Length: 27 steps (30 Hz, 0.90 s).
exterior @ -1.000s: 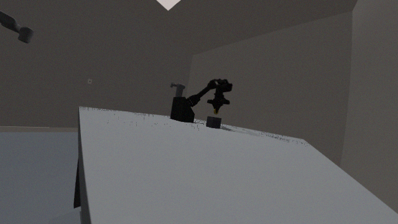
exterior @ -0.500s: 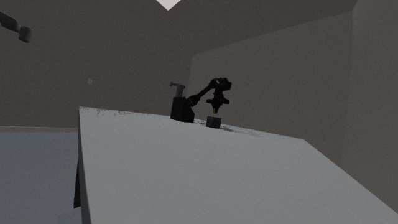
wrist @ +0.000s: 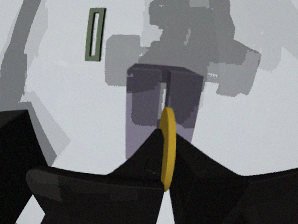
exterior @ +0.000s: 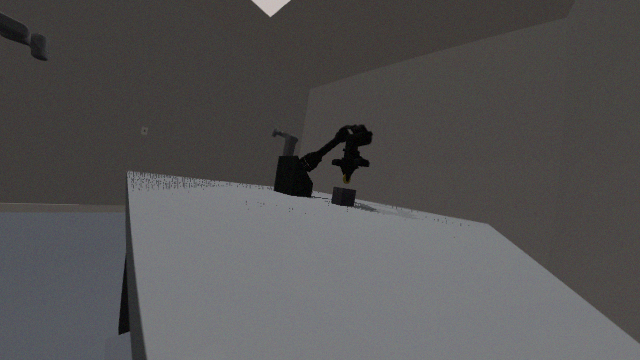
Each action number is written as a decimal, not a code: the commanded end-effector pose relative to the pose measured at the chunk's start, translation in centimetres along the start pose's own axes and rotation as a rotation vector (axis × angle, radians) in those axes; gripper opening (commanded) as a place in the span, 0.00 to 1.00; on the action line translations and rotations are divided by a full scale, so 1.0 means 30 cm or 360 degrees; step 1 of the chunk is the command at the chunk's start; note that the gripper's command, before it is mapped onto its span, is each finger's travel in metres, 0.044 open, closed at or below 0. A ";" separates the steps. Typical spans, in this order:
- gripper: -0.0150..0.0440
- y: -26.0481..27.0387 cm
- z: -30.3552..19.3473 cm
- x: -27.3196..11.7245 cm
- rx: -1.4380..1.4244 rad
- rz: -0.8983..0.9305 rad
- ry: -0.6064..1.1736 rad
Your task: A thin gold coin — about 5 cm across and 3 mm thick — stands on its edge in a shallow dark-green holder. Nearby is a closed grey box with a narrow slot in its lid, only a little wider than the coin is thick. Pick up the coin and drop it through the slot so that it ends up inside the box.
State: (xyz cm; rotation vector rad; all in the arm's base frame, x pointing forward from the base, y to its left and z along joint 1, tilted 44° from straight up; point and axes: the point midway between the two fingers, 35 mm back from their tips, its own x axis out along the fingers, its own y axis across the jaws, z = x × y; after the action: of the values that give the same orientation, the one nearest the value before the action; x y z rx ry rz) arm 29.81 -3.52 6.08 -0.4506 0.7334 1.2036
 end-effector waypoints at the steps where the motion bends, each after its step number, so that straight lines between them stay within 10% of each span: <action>1: 0.25 -0.011 -0.008 0.002 -0.0017 0.0002 0.0002; 27: 0.25 -0.008 -0.013 0.010 -0.0008 -0.0002 -0.0001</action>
State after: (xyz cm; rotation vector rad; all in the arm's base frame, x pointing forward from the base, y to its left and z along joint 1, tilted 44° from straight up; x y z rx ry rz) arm 29.90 -3.71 5.62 -0.4535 0.7299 1.2061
